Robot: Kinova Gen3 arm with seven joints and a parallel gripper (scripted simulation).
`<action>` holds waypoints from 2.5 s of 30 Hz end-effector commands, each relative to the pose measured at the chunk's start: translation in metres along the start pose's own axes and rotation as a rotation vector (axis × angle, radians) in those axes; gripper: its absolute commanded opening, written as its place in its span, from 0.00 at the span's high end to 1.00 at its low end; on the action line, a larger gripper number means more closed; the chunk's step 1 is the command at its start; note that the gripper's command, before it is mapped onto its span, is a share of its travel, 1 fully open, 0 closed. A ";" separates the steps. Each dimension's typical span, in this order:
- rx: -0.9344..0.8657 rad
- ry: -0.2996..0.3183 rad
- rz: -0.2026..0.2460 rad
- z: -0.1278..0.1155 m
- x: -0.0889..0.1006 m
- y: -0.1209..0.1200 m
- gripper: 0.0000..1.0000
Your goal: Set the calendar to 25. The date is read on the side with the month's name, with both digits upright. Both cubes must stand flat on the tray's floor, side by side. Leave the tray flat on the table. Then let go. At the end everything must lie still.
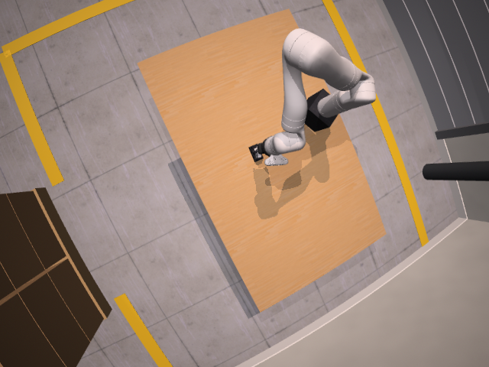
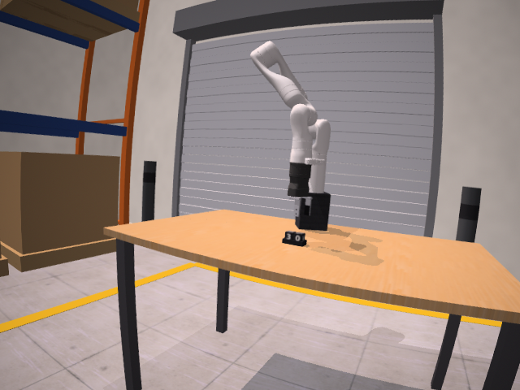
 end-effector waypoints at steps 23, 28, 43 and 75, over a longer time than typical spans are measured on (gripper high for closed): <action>0.280 0.019 -0.011 -0.003 -0.002 -0.001 0.00; 0.298 0.020 -0.012 -0.003 -0.002 -0.001 0.00; 0.304 0.020 -0.013 -0.003 -0.002 -0.001 0.10; 0.304 0.020 -0.013 -0.003 -0.002 -0.001 0.10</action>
Point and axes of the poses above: the point where the finger pads meet when closed, its own x axis back along the fingers, its own y axis across the jaws, z = x × y, the point moved 7 cm from there along x, back along the fingers, and after that the axes turned 9 degrees about -x, right-handed, at the moved point
